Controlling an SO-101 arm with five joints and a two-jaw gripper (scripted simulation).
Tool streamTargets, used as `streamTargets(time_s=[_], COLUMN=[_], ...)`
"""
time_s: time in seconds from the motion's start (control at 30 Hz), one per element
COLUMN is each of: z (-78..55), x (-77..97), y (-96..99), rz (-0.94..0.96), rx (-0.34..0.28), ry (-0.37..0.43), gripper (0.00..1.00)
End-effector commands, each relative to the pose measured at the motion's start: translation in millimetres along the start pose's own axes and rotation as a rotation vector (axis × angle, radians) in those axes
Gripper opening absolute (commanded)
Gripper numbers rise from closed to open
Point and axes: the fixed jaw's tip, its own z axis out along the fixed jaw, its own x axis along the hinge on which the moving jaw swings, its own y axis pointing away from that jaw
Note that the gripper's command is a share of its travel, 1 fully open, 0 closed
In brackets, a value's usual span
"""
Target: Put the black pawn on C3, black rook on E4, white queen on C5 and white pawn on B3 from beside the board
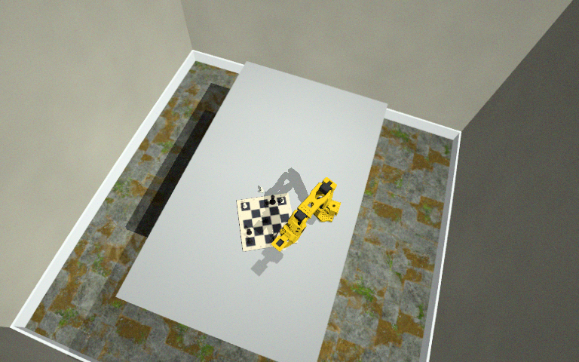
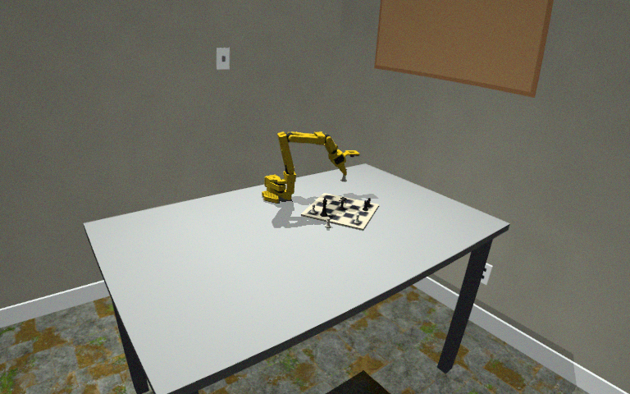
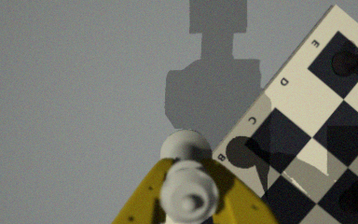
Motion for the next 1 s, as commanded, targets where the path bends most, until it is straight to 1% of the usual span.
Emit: streamTargets(time_s=[0.0,0.33,0.4,0.5,0.67,0.77,0.8,0.97], z=[-8.2,-9.9,-10.0,-10.6,-12.7,-13.7,-13.8,-14.0], x=[-5.0,-5.9,-5.7,-4.4,-0.7,0.9,1.2,1.5], y=[-1.6,-1.7,-4.2,-17.1,-53.4,-69.8,-72.9,-75.5], rz=[-0.002,-0.002,0.007,0.052,0.180,0.238,0.248,0.257], rx=[0.003,0.003,0.008,0.035,0.113,0.147,0.153,0.159], ry=[-0.014,-0.014,-0.014,-0.014,-0.013,-0.013,-0.013,-0.013], gripper=[0.00,0.00,0.00,0.00,0.00,0.00,0.00,0.00])
